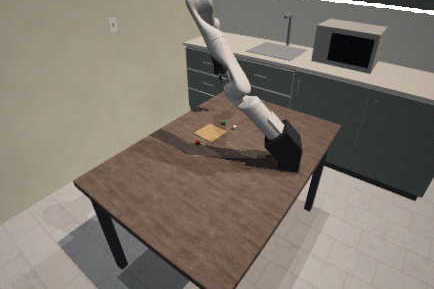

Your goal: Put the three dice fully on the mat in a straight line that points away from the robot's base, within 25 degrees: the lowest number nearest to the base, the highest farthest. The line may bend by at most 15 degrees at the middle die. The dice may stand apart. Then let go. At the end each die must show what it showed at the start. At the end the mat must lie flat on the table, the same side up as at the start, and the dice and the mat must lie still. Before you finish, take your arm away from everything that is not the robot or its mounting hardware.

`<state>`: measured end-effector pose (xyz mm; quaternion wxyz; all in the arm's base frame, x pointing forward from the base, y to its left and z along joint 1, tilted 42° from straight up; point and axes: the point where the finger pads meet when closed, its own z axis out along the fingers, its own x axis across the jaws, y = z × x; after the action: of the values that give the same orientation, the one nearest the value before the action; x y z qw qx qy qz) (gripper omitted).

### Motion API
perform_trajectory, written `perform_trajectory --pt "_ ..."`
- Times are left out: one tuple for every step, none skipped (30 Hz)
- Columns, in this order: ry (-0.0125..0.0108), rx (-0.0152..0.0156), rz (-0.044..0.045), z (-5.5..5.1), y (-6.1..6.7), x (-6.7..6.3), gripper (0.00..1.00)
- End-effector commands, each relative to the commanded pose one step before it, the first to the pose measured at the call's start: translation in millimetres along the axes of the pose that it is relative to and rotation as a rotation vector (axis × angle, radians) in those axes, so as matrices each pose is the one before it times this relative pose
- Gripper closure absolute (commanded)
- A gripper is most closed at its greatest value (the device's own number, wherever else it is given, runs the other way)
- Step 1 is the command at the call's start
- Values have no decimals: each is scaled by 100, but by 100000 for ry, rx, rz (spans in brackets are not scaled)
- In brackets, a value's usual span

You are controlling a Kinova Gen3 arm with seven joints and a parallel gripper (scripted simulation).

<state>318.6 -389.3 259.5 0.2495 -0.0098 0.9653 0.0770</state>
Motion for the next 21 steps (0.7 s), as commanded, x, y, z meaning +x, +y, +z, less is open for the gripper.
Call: perform_trajectory --pt "-379 68 791 -8 34 -50 0" --pt "-524 73 1093 78 78 -108 0" --pt "-328 -118 800 66 192 -60 0" --pt "-508 -337 1317 158 288 -54 0" --pt "-689 -496 1849 229 393 -56 0" --pt "-858 -633 2403 293 501 -53 0" --pt "-998 -752 2996 354 595 -26 0" --pt "-1093 -856 3590 416 678 21 0" --pt "-1173 -958 4132 470 758 72 0" --pt "-1220 -1023 4655 510 811 144 0" --pt "-1231 -1055 5125 538 839 230 0" --pt "-1207 -1051 5527 554 839 326 0" --pt "-1154 -1011 5844 556 811 424 0" --pt "-1081 -937 6062 546 757 518 0" --pt "0 0 0 0 0 0 0" --pt "0 0 0 0 0 0 0" --pt "-993 -835 6169 524 680 600 0" --pt "-898 -712 6159 491 586 664 0" --pt "-801 -579 6028 451 482 704 0" --pt "-707 -445 5777 405 375 718 0" --pt "-618 -319 5411 355 274 705 0"
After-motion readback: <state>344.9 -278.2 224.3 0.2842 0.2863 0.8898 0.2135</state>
